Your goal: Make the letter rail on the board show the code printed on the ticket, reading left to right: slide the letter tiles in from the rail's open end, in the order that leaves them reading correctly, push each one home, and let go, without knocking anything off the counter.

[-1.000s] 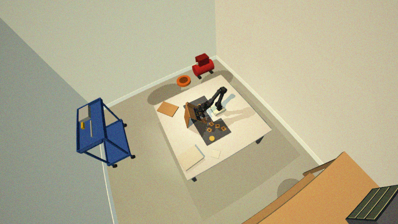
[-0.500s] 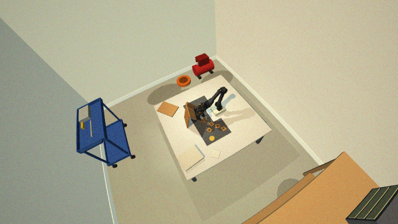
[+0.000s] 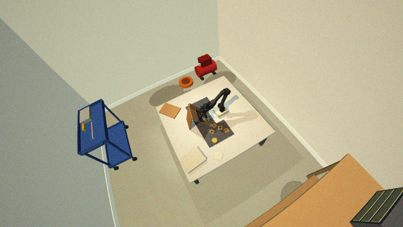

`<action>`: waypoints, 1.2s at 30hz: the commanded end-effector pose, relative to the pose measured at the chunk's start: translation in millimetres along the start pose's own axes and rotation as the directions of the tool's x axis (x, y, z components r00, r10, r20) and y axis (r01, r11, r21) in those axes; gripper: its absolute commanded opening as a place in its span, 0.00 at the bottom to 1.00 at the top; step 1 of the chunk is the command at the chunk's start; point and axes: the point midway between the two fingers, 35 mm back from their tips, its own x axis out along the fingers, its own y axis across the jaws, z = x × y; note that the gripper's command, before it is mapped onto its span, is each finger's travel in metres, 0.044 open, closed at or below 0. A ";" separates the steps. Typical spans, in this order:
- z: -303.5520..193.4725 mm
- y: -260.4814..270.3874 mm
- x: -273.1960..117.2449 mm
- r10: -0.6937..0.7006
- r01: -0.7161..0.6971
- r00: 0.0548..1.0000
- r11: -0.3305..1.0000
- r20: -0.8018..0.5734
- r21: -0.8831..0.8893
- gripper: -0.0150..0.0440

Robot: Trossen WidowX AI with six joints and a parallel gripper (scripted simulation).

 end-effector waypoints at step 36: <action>-0.4 -18.0 -0.1 0.000 0.000 1.000 1.000 0.002 -0.004 0.25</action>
